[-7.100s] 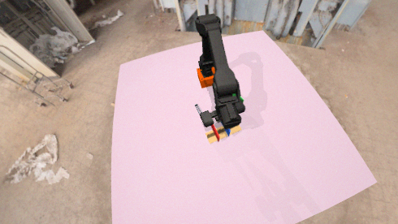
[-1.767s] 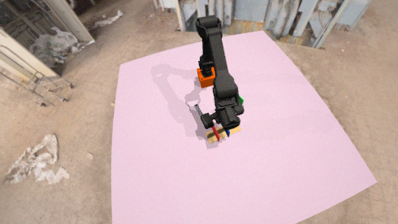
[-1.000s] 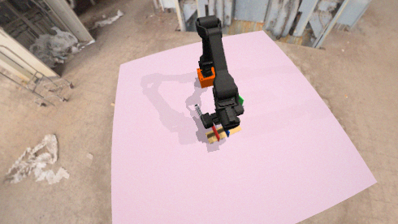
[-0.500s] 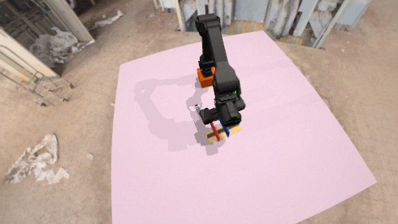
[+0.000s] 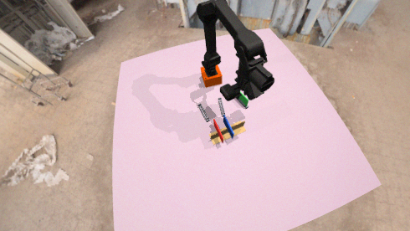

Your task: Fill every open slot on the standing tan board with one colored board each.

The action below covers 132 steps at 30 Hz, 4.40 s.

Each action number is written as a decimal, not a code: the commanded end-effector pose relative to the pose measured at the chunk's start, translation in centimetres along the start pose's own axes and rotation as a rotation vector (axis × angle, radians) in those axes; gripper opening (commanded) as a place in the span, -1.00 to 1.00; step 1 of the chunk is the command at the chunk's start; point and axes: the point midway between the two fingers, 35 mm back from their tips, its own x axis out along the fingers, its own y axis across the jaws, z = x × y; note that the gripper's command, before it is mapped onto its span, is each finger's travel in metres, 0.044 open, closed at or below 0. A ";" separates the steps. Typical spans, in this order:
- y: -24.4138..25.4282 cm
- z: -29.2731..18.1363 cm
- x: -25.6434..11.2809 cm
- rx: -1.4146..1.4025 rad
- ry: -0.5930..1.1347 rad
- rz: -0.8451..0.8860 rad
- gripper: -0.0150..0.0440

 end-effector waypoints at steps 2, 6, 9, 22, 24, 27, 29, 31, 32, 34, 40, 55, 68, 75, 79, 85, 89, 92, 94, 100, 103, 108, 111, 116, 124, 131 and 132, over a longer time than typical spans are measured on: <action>3.2 -3.4 -0.4 -0.035 0.012 -0.002 0.12; 6.0 -7.3 -0.7 -0.085 0.014 0.000 0.12; 6.4 -8.1 -0.7 -0.094 0.014 0.001 0.12; 5.9 -8.5 6.0 -0.094 0.015 0.000 0.12; 5.9 -8.5 6.5 -0.094 0.015 0.000 0.12; 5.9 -8.5 7.5 -0.094 0.015 0.000 0.12; 5.9 -8.5 7.5 -0.094 0.015 0.000 0.12; 6.0 -8.5 7.7 -0.094 0.015 0.000 0.12; 6.0 -8.5 7.9 -0.094 0.015 0.000 0.12; 6.0 -8.5 8.2 -0.094 0.015 0.000 0.12; 6.0 -8.5 9.1 -0.094 0.015 0.000 0.12; 6.0 -8.6 11.1 -0.094 0.015 0.000 0.12; 6.0 -8.6 13.0 -0.094 0.015 0.000 0.12; 6.0 -8.6 13.8 -0.094 0.015 0.000 0.12; 6.0 -8.6 13.8 -0.094 0.015 0.000 -0.23; 6.0 -8.6 13.8 -0.094 0.015 0.000 -0.49; 6.0 -8.6 13.8 -0.094 0.015 0.000 -0.49; 6.0 -8.6 13.5 -0.094 0.015 0.000 -0.49; 6.0 -8.6 13.2 -0.094 0.015 0.000 -0.49; 6.0 -8.6 12.2 -0.094 0.015 0.000 -0.49; 6.0 -8.6 11.7 -0.094 0.015 0.000 -0.49; 6.0 -8.5 10.9 -0.094 0.015 0.000 -0.49; 6.0 -8.5 10.3 -0.094 0.015 0.000 -0.49; 6.0 -8.5 9.4 -0.094 0.015 0.000 -0.49; 6.0 -8.5 7.9 -0.094 0.015 0.000 -0.49; 6.0 -8.4 6.5 -0.094 0.015 0.000 -0.49; 6.0 -8.4 6.2 -0.094 0.015 0.000 -0.49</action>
